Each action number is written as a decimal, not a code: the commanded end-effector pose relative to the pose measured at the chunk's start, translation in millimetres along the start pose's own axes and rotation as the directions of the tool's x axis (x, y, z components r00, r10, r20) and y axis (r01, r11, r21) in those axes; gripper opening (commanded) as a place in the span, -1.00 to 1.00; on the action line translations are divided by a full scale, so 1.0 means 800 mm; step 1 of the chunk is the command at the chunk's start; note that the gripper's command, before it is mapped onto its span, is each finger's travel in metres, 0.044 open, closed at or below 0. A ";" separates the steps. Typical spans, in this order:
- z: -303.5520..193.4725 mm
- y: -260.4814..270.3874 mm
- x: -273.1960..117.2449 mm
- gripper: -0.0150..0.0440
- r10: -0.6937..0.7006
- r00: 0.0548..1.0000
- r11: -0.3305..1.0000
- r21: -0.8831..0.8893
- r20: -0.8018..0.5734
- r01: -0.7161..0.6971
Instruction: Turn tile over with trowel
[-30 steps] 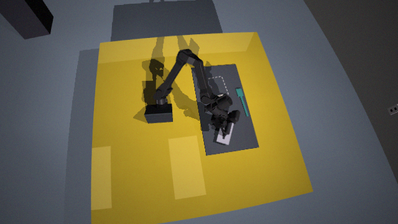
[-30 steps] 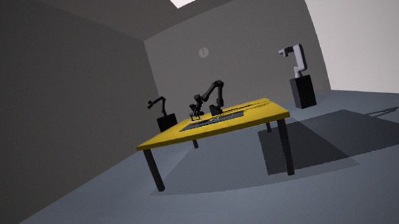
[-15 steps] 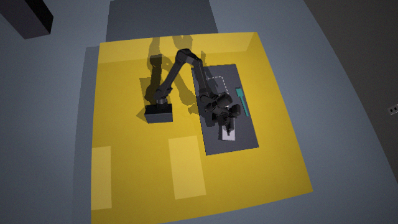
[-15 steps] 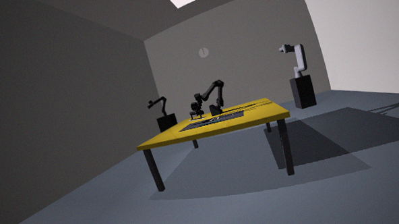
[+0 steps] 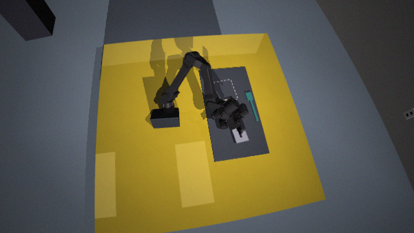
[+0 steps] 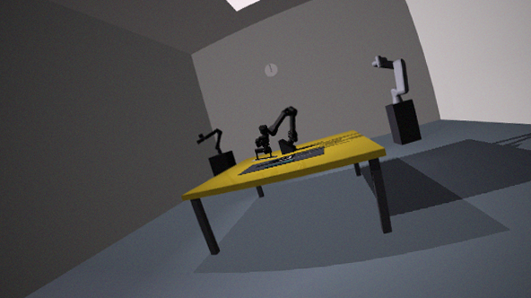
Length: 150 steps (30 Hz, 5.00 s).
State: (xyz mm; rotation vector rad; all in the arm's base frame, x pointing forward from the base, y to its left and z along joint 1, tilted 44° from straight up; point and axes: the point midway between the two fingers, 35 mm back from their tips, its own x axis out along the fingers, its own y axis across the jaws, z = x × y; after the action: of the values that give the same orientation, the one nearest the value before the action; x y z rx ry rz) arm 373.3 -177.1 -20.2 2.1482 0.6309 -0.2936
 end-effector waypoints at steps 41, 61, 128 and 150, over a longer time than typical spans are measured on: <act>-0.031 -0.033 0.029 -0.49 0.008 1.000 1.000 -0.015 -0.002 -0.008; -0.065 -0.032 0.026 -0.49 0.009 1.000 1.000 -0.011 -0.004 -0.009; -0.077 0.045 -0.040 -0.49 0.010 0.998 0.998 0.067 -0.069 -0.005; -0.077 0.045 -0.040 -0.49 0.010 0.998 0.998 0.067 -0.069 -0.005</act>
State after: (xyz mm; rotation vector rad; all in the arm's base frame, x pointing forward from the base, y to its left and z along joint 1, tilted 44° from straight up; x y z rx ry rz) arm 363.4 -153.6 51.9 2.2416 0.6717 -0.2493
